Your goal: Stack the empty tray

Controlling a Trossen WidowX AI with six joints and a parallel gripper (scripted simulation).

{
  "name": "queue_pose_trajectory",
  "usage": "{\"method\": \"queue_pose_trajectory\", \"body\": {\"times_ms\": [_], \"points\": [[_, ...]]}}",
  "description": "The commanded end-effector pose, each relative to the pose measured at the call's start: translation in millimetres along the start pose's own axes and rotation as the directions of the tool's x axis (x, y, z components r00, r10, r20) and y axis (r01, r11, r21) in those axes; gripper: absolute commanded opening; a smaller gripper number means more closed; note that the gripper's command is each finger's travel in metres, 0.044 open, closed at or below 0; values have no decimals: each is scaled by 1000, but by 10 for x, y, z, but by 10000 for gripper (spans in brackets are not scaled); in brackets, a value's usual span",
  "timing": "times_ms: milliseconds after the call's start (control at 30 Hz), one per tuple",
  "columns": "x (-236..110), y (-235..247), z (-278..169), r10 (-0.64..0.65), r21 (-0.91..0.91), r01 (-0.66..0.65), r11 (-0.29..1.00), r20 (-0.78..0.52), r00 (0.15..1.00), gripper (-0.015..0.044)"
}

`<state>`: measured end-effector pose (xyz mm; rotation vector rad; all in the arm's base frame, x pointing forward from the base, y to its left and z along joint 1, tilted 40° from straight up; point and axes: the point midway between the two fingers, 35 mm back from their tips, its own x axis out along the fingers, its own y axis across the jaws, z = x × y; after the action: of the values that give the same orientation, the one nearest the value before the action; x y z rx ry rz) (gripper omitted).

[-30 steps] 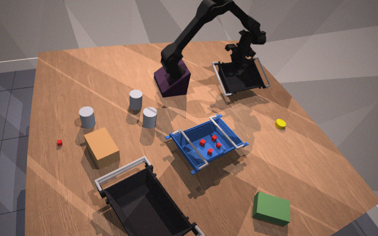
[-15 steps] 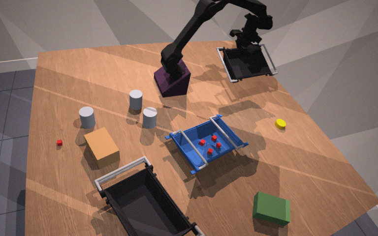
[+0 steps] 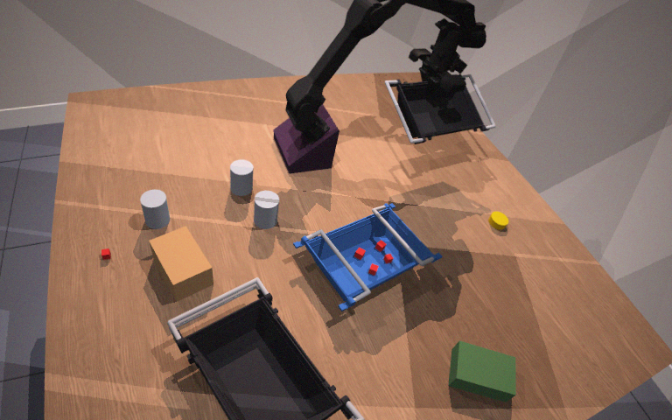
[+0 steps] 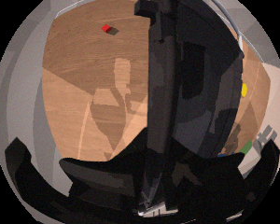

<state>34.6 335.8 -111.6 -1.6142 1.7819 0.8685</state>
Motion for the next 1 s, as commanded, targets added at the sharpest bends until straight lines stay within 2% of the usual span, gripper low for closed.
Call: {"method": "queue_pose_trajectory", "body": {"times_ms": [0, 467, 967], "points": [[-66, -21, 11, -15, -3, 15, 1000, 17, 1000, 0], [-80, -54, 1, -15, -5, 15, 1000, 19, 1000, 0], [-337, -783, -307, -18, -34, 20, 999, 64, 998, 0]]}}
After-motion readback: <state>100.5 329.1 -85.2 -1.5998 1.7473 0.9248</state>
